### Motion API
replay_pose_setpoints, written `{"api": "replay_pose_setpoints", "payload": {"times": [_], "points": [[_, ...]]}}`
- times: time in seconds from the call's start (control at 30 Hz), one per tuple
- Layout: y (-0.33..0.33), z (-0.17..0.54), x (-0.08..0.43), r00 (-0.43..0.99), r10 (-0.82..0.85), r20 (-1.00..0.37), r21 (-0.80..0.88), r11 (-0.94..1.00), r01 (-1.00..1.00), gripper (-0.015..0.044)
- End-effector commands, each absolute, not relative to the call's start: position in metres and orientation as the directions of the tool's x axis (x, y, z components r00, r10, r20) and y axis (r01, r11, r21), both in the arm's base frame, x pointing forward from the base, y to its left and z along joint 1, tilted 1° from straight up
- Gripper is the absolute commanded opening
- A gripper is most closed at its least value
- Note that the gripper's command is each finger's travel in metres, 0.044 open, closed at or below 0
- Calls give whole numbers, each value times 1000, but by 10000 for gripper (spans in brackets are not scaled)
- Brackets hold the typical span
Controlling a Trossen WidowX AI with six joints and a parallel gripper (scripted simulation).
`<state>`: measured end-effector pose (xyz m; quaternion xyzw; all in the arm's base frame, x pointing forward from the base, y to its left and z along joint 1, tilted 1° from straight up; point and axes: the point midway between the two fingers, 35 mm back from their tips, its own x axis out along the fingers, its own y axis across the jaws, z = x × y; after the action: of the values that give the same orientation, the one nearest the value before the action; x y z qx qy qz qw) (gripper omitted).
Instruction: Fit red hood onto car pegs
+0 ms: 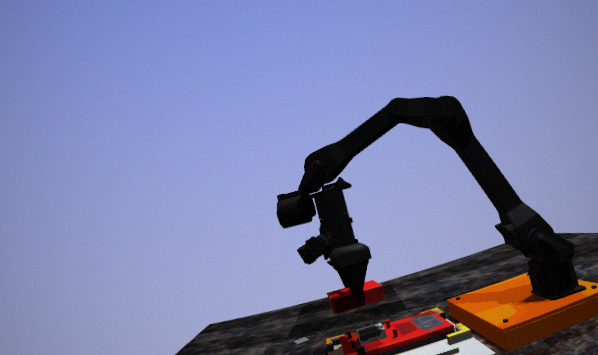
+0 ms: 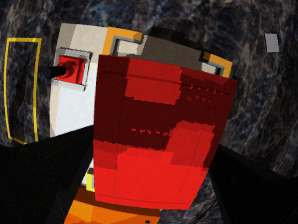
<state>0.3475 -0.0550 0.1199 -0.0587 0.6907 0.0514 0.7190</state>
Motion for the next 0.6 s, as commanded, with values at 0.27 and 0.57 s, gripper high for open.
{"api": "replay_pose_setpoints", "payload": {"times": [0.27,0.57], "points": [[-65,108,338,34,-14,-999,-17,996,-89,0],[-66,70,339,34,-14,-999,-17,996,-89,0]]}}
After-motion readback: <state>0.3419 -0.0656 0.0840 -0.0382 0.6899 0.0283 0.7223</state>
